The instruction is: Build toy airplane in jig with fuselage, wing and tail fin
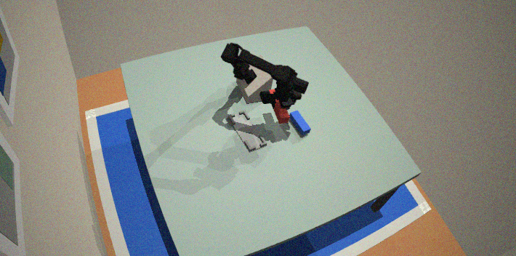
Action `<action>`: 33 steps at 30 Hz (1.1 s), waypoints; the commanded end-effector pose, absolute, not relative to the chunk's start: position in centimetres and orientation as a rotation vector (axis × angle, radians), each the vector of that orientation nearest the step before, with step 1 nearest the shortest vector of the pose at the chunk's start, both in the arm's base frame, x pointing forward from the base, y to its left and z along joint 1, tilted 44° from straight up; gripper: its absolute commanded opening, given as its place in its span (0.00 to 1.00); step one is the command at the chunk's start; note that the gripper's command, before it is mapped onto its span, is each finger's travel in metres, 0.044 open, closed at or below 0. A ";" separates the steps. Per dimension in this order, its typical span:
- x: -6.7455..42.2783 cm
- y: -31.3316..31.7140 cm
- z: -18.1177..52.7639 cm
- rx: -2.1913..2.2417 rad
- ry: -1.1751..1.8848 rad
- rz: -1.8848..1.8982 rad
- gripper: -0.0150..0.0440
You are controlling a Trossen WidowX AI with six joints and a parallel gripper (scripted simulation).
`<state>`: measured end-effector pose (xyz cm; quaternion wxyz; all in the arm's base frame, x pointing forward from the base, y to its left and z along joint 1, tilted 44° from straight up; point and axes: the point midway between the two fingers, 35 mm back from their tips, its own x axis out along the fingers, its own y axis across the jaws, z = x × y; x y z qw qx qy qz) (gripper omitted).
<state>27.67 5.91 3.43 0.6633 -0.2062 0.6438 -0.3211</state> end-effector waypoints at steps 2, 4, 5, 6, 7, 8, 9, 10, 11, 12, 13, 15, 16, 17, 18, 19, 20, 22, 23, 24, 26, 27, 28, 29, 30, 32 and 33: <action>27.8 5.4 4.0 -0.464 1.460 -0.716 0.25; 27.9 4.8 4.2 -0.470 1.465 -0.707 0.25; 28.0 4.5 4.3 -0.473 1.467 -0.702 0.25; 28.1 4.1 4.4 -0.475 1.469 -0.698 0.25; 28.1 3.8 4.5 -0.478 1.471 -0.693 0.25; 28.2 3.5 4.6 -0.481 1.474 -0.689 0.25; 28.2 3.2 4.6 -0.484 1.476 -0.684 0.25; 28.2 2.9 4.7 -0.487 1.477 -0.680 0.25; 28.3 2.6 4.8 -0.490 1.479 -0.676 0.25; 28.3 2.3 4.9 -0.493 1.481 -0.672 0.25; 28.3 2.0 5.0 -0.497 1.483 -0.668 0.25; 28.4 1.4 5.2 -0.503 1.487 -0.660 0.25; 28.4 1.1 5.3 -0.507 1.488 -0.656 0.25; 28.4 0.8 5.4 -0.510 1.490 -0.653 0.25; 28.4 0.4 5.5 -0.513 1.492 -0.649 0.25; 28.4 0.1 5.6 -0.516 1.495 -0.646 0.25; 28.4 -0.2 5.7 -0.518 1.498 -0.642 0.25; 28.3 -0.8 5.9 -0.523 1.505 -0.636 0.25; 28.2 -1.1 6.0 -0.526 1.508 -0.632 0.25; 28.2 -1.4 6.1 -0.528 1.511 -0.629 0.25; 28.1 -2.0 6.2 -0.535 1.516 -0.623 0.25; 28.1 -2.2 6.3 -0.538 1.518 -0.620 0.25; 28.0 -2.5 6.4 -0.541 1.520 -0.617 0.25; 28.0 -2.8 6.5 -0.545 1.521 -0.614 0.25; 28.0 -3.1 6.6 -0.549 1.521 -0.612 0.25; 27.9 -3.7 6.8 -0.558 1.523 -0.607 0.25; 27.9 -4.0 6.9 -0.563 1.524 -0.604 0.25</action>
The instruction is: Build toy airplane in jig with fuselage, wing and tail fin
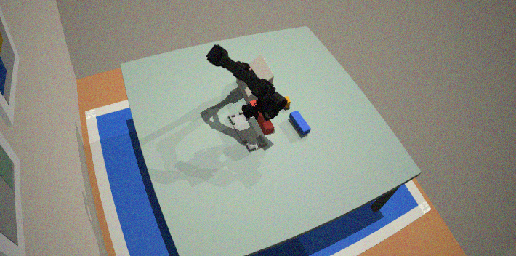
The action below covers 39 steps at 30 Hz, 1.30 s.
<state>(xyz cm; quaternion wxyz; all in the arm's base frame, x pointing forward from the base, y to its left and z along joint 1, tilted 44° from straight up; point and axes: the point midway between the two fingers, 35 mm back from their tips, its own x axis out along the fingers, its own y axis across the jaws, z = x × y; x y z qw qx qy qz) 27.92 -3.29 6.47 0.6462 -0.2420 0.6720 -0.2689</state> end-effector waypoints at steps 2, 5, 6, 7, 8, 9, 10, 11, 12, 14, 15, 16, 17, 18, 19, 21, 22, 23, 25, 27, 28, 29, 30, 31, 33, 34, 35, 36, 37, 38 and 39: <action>27.8 -4.6 7.0 -0.572 1.525 -0.600 0.25; 27.7 -5.5 7.3 -0.585 1.528 -0.594 0.25; 27.6 -5.8 7.4 -0.590 1.529 -0.592 0.25; 27.6 -6.1 7.5 -0.595 1.530 -0.590 0.25; 27.5 -6.4 7.6 -0.600 1.531 -0.589 0.25; 27.4 -6.7 7.7 -0.605 1.532 -0.587 0.25; 27.4 -7.0 7.8 -0.609 1.533 -0.586 0.25; 27.3 -7.3 7.9 -0.614 1.534 -0.584 0.25; 27.2 -7.6 8.0 -0.619 1.535 -0.583 0.25; 27.1 -8.1 8.1 -0.629 1.538 -0.581 0.25; 27.0 -8.3 8.2 -0.631 1.538 -0.581 0.25; 27.0 -8.3 8.2 -0.632 1.538 -0.580 0.25; 27.0 -8.3 8.2 -0.632 1.538 -0.580 0.25; 27.0 -8.3 8.2 -0.632 1.538 -0.580 0.30; 27.0 -8.3 8.2 -0.632 1.538 -0.580 0.34; 27.0 -8.3 8.2 -0.632 1.538 -0.580 0.43; 27.0 -8.3 8.2 -0.632 1.538 -0.580 0.48; 27.0 -8.3 8.2 -0.632 1.538 -0.580 0.52; 27.0 -8.3 8.2 -0.632 1.538 -0.580 0.58; 27.0 -8.3 8.2 -0.632 1.538 -0.580 0.58; 27.0 -8.3 8.2 -0.632 1.538 -0.580 0.58; 27.0 -8.3 8.2 -0.632 1.538 -0.580 0.58; 27.0 -8.3 8.2 -0.632 1.538 -0.580 0.58; 27.0 -8.3 8.2 -0.632 1.538 -0.580 0.58; 27.0 -8.3 8.2 -0.632 1.538 -0.580 0.58; 27.0 -8.3 8.2 -0.632 1.538 -0.580 0.58; 27.0 -8.3 8.2 -0.632 1.538 -0.580 0.58; 27.0 -8.4 8.2 -0.632 1.538 -0.580 0.58; 27.0 -8.4 8.1 -0.632 1.538 -0.580 0.58; 27.0 -8.5 8.0 -0.632 1.538 -0.580 0.58; 27.0 -8.6 7.9 -0.632 1.538 -0.580 0.58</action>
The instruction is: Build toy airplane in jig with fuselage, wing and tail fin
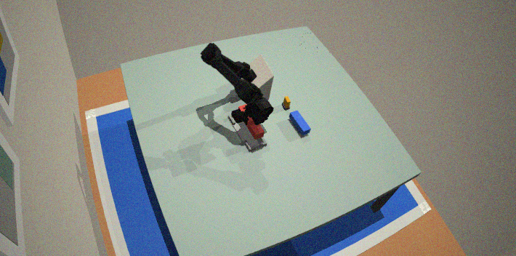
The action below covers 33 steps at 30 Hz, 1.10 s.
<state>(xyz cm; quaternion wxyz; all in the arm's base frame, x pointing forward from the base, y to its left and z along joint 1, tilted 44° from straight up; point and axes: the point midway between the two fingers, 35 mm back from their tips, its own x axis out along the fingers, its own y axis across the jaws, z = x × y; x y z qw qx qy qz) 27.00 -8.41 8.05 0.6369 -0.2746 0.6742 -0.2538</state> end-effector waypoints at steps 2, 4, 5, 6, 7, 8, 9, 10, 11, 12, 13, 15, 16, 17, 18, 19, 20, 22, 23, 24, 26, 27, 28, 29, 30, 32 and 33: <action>27.0 -8.8 7.7 -0.631 1.538 -0.580 0.58; 27.0 -9.1 7.4 -0.631 1.538 -0.580 0.58; 27.1 -9.2 7.3 -0.631 1.538 -0.580 0.58; 27.1 -9.3 7.2 -0.631 1.538 -0.580 0.58; 27.1 -9.4 7.1 -0.631 1.538 -0.580 0.58; 27.0 -9.5 7.0 -0.631 1.538 -0.580 0.58; 27.0 -9.6 6.9 -0.632 1.538 -0.580 0.58; 27.0 -9.7 6.8 -0.632 1.538 -0.580 0.58; 27.0 -9.9 6.7 -0.632 1.538 -0.580 0.58; 27.0 -10.0 6.5 -0.632 1.538 -0.580 0.58; 27.0 -10.1 6.4 -0.632 1.538 -0.580 0.58; 27.0 -10.3 6.2 -0.632 1.538 -0.581 0.58; 27.0 -10.4 6.1 -0.632 1.538 -0.581 0.58; 27.0 -10.6 6.0 -0.632 1.538 -0.581 0.58; 27.0 -10.7 5.9 -0.632 1.538 -0.581 0.58; 27.0 -10.8 5.8 -0.633 1.538 -0.581 0.58; 26.9 -10.9 5.7 -0.633 1.538 -0.582 0.58; 26.9 -11.1 5.5 -0.633 1.538 -0.582 0.58; 26.9 -11.2 5.4 -0.633 1.538 -0.582 0.58; 26.9 -11.2 5.4 -0.633 1.538 -0.582 0.58; 26.9 -11.1 5.5 -0.626 1.540 -0.583 0.57; 26.9 -11.1 5.5 -0.626 1.540 -0.583 0.56; 26.9 -11.1 5.5 -0.626 1.540 -0.583 0.55; 26.9 -11.1 5.5 -0.626 1.540 -0.583 0.54; 26.9 -11.1 5.5 -0.626 1.540 -0.583 0.53; 26.9 -11.1 5.5 -0.626 1.540 -0.583 0.51; 26.9 -11.1 5.5 -0.626 1.540 -0.583 0.46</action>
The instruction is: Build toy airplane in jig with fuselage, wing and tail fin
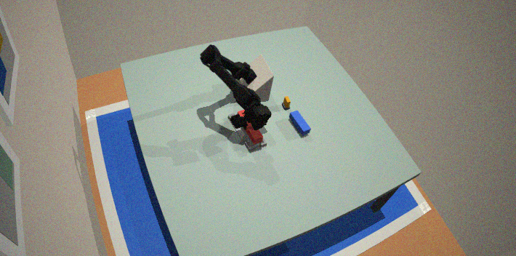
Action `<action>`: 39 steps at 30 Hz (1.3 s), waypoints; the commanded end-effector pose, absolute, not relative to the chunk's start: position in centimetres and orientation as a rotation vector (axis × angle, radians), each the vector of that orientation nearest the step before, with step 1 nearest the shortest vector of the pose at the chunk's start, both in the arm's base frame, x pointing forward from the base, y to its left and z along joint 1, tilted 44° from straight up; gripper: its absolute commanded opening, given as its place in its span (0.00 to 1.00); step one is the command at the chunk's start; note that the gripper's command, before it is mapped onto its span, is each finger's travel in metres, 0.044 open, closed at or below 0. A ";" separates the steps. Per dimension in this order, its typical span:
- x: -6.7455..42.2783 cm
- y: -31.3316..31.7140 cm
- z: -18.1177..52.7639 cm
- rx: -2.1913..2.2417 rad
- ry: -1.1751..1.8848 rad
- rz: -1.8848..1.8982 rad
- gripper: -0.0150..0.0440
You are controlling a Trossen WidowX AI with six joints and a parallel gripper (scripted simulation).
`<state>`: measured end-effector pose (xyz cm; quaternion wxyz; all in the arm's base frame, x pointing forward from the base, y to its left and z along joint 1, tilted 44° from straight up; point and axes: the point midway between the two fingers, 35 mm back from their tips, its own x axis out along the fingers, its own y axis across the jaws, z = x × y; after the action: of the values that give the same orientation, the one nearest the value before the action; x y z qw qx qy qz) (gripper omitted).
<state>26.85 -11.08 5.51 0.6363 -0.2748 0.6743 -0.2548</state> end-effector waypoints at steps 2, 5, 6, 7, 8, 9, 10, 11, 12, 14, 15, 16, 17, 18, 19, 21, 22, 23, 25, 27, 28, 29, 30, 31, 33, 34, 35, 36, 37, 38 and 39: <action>26.9 -11.1 5.5 -0.626 1.540 -0.583 0.37; 26.9 -11.1 5.5 -0.626 1.540 -0.583 0.33; 26.9 -11.1 5.5 -0.626 1.540 -0.583 0.37; 26.9 -11.1 5.5 -0.626 1.540 -0.583 0.42; 26.9 -11.1 5.5 -0.626 1.540 -0.583 0.46; 26.9 -11.1 5.5 -0.626 1.540 -0.583 0.51; 26.9 -11.1 5.5 -0.626 1.540 -0.583 0.55; 26.9 -11.1 5.5 -0.626 1.540 -0.583 0.59; 26.9 -11.1 5.5 -0.626 1.540 -0.583 0.64; 26.9 -11.1 5.5 -0.626 1.540 -0.583 0.73; 26.9 -11.1 5.5 -0.626 1.540 -0.583 0.77; 26.9 -11.1 5.5 -0.626 1.540 -0.583 0.82; 26.9 -11.1 5.5 -0.626 1.540 -0.583 0.86; 26.9 -11.1 5.5 -0.626 1.540 -0.583 0.91; 26.9 -11.1 5.5 -0.626 1.540 -0.583 0.95; 26.9 -11.1 5.5 -0.626 1.540 -0.583 1.00; 26.9 -11.1 5.5 -0.626 1.540 -0.583 1.00; 26.9 -11.1 5.5 -0.626 1.540 -0.583 1.00; 26.9 -11.1 5.5 -0.626 1.540 -0.583 1.00; 26.9 -10.9 5.7 -0.626 1.540 -0.582 1.00; 27.1 -10.4 6.1 -0.625 1.540 -0.580 1.00; 27.3 -9.5 6.9 -0.623 1.540 -0.577 1.00; 27.5 -8.4 7.9 -0.623 1.540 -0.575 1.00; 27.6 -7.3 9.1 -0.622 1.540 -0.573 1.00; 27.5 -5.1 11.4 -0.626 1.541 -0.574 1.00; 27.4 -4.2 12.3 -0.628 1.541 -0.576 1.00; 27.3 -3.8 12.9 -0.629 1.540 -0.577 1.00; 27.3 -3.6 13.1 -0.630 1.540 -0.578 1.00; 27.4 -3.6 13.0 -0.630 1.540 -0.578 1.00; 27.7 -3.5 12.9 -0.630 1.540 -0.578 1.00; 27.8 -3.5 12.9 -0.630 1.540 -0.578 1.00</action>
<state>27.88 -3.74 12.56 0.6435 -0.2791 0.6681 -0.2484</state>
